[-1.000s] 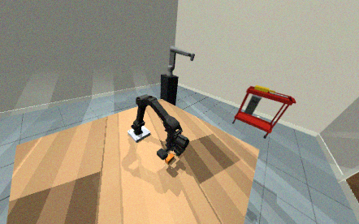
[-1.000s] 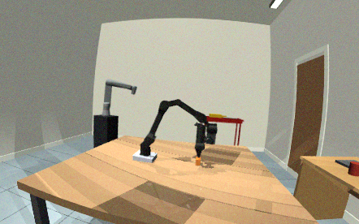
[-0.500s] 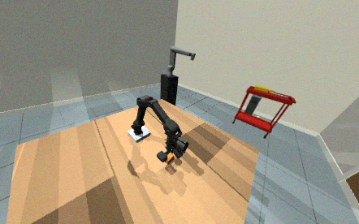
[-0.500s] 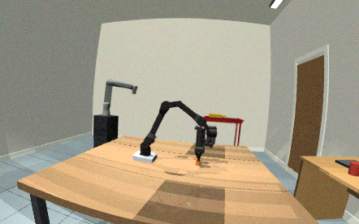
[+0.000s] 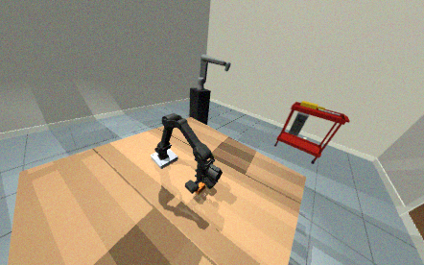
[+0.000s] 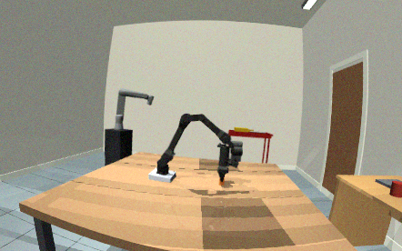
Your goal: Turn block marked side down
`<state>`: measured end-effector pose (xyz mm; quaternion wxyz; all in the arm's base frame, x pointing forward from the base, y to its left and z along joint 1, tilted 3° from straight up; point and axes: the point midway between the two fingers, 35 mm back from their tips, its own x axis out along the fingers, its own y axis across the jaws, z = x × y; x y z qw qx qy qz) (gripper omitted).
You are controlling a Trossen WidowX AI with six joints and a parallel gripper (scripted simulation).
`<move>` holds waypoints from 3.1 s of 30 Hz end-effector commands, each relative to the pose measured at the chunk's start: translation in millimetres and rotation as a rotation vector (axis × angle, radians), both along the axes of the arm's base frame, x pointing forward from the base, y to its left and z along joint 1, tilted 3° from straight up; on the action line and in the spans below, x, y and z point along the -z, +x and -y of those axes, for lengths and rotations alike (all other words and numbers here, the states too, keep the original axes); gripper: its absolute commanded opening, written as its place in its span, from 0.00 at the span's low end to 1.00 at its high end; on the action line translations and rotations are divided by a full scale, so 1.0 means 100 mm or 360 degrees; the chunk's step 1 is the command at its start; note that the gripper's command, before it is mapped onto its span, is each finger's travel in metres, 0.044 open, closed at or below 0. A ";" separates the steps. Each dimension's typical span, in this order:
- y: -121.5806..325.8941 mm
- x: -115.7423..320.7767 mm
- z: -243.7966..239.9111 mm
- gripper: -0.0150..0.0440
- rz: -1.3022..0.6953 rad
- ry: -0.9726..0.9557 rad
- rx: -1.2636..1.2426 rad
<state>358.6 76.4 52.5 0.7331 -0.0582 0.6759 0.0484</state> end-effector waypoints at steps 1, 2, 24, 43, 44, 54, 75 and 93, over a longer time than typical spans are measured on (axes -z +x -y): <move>0.00 0.01 0.00 0.69 -0.0002 0.0004 -0.0001; 0.00 0.01 0.00 0.68 -0.0002 0.0004 -0.0001; -0.02 -0.25 -0.01 0.25 -0.0002 0.0004 -0.0001; 0.01 -0.20 -0.01 0.25 0.0316 0.0050 -0.0012; 0.01 -0.20 -0.01 0.25 0.0339 0.0054 -0.0012; -0.01 -0.17 -0.01 0.25 0.0574 0.0089 -0.0016; 0.01 -0.06 -0.02 0.25 0.0969 0.0152 -0.0022; 0.12 0.22 -0.04 0.25 0.1374 0.0216 -0.0031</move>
